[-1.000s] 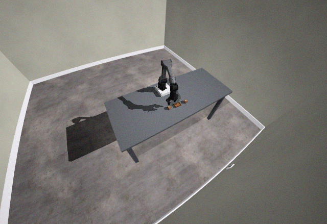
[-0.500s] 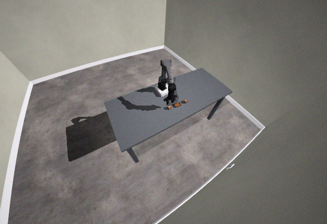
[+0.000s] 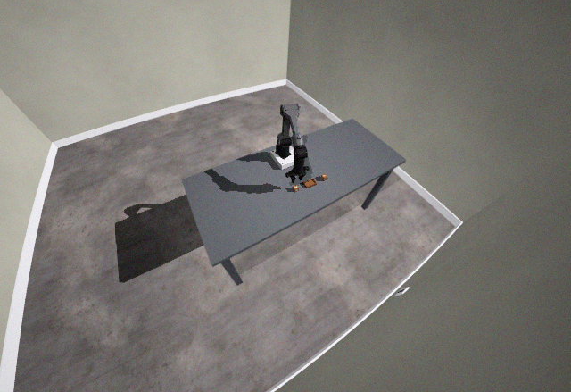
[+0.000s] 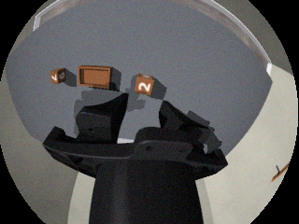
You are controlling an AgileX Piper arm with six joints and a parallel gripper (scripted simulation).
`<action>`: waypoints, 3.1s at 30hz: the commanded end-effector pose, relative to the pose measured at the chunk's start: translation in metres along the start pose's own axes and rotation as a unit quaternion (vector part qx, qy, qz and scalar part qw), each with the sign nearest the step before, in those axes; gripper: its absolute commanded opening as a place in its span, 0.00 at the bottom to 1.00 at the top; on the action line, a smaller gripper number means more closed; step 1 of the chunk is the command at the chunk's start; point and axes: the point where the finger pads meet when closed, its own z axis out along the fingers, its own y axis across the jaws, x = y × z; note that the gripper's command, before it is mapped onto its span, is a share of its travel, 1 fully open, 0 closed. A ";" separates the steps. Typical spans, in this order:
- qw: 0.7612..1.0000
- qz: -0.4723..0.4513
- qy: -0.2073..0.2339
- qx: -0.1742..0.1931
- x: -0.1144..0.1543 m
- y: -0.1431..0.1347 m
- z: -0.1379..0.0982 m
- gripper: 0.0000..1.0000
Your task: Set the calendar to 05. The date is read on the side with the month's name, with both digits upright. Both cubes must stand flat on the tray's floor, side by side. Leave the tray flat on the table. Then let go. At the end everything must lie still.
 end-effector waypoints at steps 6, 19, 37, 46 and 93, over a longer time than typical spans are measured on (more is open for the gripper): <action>1.000 -0.001 -0.001 0.000 0.000 0.000 -0.001 0.63; 1.000 -0.001 0.000 0.000 0.000 0.000 0.002 0.63; 1.000 -0.001 0.001 0.000 0.000 0.001 0.019 0.63; 1.000 -0.001 0.001 0.000 0.000 0.001 0.030 0.63; 1.000 -0.001 0.000 0.000 -0.001 0.001 0.052 0.63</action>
